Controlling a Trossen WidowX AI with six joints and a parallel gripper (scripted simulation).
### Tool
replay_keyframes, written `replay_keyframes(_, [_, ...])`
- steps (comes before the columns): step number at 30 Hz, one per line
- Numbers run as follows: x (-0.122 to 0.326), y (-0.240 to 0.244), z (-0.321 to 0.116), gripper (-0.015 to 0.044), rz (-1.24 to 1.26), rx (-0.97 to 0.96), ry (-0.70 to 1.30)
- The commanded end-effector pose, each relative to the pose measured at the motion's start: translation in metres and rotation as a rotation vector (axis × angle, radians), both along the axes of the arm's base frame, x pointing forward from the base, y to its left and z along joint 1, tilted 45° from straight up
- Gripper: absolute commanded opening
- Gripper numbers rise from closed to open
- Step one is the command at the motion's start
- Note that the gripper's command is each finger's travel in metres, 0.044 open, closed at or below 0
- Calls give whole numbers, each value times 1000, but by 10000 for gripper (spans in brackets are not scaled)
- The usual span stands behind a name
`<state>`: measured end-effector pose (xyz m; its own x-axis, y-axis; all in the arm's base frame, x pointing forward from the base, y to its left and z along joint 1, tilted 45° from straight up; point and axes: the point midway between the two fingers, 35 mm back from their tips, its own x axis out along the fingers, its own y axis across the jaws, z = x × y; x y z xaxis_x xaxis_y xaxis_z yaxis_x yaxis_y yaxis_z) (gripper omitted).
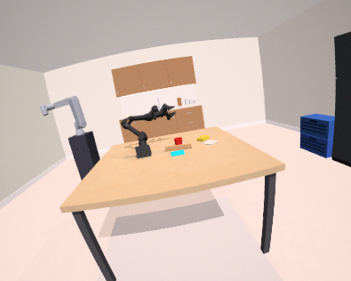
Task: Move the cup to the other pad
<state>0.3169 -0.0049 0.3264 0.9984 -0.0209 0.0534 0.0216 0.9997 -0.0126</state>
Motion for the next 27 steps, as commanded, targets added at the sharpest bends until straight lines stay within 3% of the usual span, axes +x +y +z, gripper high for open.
replay_keyframes(1, [2,0,-3,374,5,6,16])
replay_keyframes(6, [30,9,-84,243,99,199,452])
replay_keyframes(10, [26,16,-152,148,122,452,856])
replay_keyframes(15, [-3,29,-206,148,54,850,1342])
replay_keyframes(20, [-32,43,-220,148,-126,1301,1770])
replay_keyframes(27, [-31,44,-220,148,-161,1367,1824])
